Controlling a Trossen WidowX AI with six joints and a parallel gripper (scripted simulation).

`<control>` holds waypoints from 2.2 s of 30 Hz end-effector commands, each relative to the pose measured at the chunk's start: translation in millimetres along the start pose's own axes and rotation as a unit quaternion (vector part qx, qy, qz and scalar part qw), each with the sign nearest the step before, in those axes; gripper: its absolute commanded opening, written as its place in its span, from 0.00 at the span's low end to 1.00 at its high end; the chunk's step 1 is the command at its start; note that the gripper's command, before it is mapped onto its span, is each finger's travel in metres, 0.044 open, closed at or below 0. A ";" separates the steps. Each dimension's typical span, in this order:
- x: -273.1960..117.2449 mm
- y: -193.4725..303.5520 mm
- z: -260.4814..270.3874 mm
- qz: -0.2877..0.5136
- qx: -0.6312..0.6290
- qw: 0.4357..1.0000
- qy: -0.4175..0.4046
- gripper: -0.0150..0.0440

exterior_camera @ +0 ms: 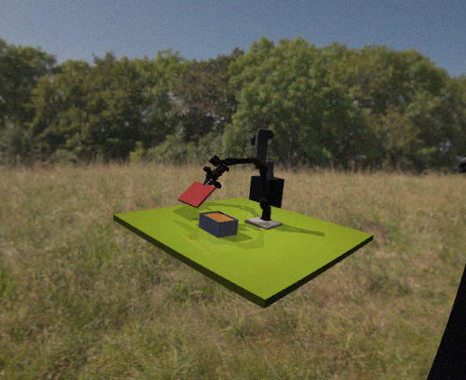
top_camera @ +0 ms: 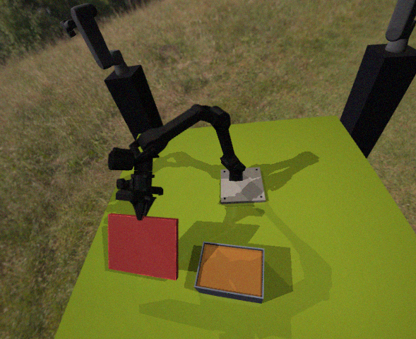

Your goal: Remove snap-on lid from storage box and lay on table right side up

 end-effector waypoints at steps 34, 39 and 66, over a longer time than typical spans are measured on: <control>21.3 2.0 -25.4 0.001 -0.005 1.000 -0.005 0.25; 23.9 2.1 -28.4 0.001 -0.005 1.000 -0.005 0.25; 38.0 2.9 -44.8 0.001 -0.005 1.000 -0.005 0.25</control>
Point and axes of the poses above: the point midway between the two fingers, 35 mm back from their tips, its own x axis out along the fingers, its own z axis across the jaws, y = z × x, the point moved 4 cm from there along -x, back along the fingers, and after that the axes turned 3 degrees about -x, right-handed, at the moved point
